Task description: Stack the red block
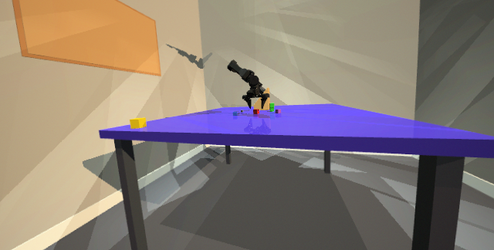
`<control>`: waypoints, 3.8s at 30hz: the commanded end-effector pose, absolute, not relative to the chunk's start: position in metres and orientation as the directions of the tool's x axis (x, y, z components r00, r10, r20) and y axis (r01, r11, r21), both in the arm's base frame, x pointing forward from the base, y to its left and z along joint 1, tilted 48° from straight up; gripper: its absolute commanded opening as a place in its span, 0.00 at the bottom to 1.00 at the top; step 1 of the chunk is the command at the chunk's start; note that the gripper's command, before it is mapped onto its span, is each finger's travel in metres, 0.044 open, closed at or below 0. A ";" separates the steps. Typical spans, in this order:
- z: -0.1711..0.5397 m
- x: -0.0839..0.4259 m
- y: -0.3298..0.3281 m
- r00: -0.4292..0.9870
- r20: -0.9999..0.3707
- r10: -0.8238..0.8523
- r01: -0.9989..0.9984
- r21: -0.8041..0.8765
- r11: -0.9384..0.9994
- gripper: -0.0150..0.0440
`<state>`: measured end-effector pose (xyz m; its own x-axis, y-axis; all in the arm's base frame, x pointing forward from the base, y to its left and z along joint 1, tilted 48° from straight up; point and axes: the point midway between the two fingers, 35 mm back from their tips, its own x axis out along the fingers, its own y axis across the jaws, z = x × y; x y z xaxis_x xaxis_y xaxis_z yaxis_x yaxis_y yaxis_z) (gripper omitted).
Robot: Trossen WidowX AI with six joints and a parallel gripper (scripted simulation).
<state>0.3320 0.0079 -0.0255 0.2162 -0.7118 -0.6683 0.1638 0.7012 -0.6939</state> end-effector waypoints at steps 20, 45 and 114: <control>-0.043 0.336 -0.012 0.214 -0.664 -0.717 0.159 -0.700 0.696 1.00; -0.043 0.336 -0.012 0.214 -0.664 -0.717 0.159 -0.700 0.696 0.38; -0.044 0.176 0.104 0.209 -0.673 -0.710 0.153 -0.694 0.703 0.25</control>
